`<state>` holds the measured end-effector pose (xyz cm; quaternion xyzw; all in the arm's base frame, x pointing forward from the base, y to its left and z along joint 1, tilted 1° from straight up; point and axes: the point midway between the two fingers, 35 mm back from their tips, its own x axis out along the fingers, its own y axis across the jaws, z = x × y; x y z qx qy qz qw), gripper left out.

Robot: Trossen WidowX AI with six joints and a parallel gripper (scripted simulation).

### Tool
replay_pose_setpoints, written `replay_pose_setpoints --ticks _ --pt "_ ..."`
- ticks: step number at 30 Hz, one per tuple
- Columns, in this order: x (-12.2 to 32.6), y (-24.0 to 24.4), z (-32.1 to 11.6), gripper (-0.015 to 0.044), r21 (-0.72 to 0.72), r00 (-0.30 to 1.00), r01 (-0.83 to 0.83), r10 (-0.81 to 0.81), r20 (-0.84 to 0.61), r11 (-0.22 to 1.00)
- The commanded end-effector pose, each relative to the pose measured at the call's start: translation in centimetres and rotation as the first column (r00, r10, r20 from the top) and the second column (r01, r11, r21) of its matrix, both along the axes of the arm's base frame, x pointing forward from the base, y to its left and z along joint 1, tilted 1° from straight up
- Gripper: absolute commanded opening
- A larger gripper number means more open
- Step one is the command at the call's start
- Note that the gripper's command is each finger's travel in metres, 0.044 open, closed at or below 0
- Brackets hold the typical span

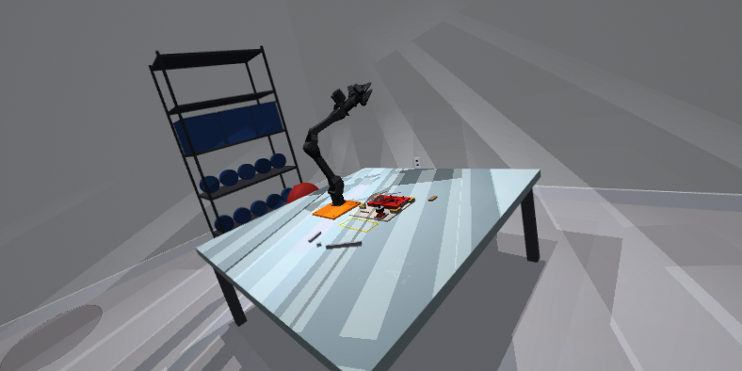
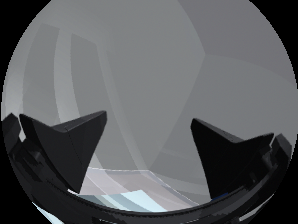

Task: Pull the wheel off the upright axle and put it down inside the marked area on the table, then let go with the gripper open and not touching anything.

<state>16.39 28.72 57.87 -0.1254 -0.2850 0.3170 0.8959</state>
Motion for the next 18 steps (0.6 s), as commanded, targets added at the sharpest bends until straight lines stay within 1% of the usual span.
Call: replay_pose_setpoints --ticks 1,4,11,18 --pt "0.1 0.0 -0.1 0.0374 -0.001 1.000 0.001 -0.001 -0.005 1.000" --pt "2.3 0.5 -1.6 0.0300 -0.017 0.997 0.016 -0.017 -0.080 1.000" --pt "9.0 0.3 -6.6 0.0300 -0.045 0.942 0.082 -0.092 -0.322 0.996" --pt "15.3 -2.1 -12.3 0.0300 -0.047 0.804 0.176 -0.171 -0.569 0.983"
